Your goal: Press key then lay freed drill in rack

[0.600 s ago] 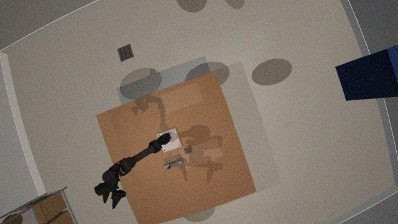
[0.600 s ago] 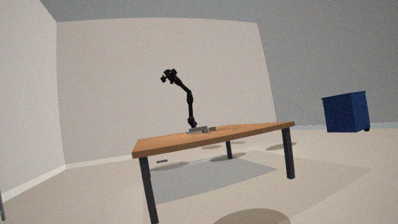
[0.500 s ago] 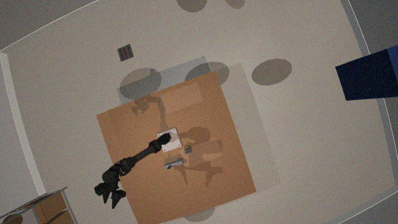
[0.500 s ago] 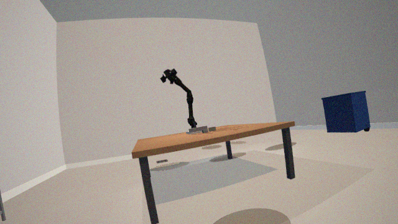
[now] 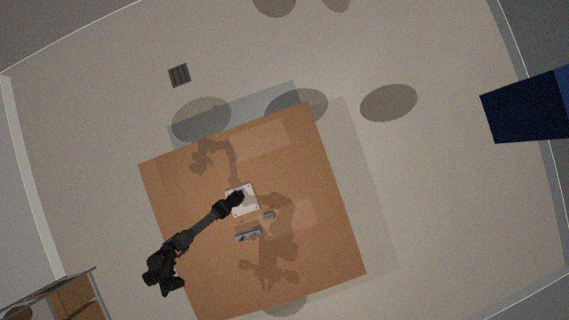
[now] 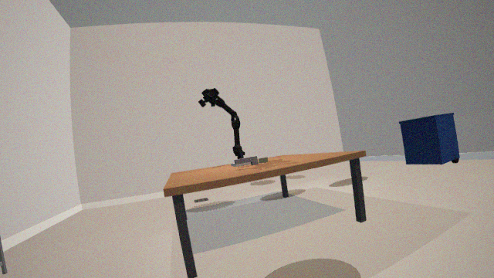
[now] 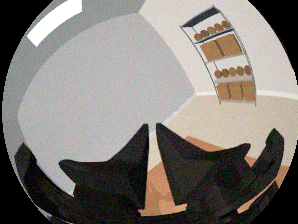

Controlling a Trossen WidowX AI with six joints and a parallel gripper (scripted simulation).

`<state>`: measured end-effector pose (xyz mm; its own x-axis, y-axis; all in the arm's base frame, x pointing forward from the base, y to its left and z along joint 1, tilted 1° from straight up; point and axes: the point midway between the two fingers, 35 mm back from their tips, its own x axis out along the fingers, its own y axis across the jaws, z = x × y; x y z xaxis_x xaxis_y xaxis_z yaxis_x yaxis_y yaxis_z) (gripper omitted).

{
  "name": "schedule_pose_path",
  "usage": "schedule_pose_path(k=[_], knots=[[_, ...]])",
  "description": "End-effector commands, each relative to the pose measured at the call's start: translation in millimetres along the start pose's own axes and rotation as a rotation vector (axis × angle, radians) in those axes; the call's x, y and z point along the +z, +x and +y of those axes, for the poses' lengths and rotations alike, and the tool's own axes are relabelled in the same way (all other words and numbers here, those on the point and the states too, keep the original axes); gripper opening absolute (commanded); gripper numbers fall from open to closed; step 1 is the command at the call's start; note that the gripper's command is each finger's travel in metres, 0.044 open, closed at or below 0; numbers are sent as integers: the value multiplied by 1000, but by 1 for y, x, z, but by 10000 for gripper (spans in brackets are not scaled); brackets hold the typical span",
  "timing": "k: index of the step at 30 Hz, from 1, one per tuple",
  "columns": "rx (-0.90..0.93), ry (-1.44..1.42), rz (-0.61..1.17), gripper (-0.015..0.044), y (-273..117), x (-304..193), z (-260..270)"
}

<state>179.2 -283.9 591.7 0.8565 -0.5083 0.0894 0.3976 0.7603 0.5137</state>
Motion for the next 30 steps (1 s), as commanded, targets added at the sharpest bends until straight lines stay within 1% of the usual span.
schedule_pose_path(k=[1,8,12,15,21,26,30], knots=[[-62,40,140,0,34,-54,-26],[-157,-4,416,0,66,-161,-47],[-189,-62,610,0,70,-229,-50],[-199,-117,766,0,65,-278,-48],[-197,-285,1109,0,31,-374,-44],[-163,-489,1416,0,-18,-440,-43],[-113,-675,1646,0,-62,-475,-44]])
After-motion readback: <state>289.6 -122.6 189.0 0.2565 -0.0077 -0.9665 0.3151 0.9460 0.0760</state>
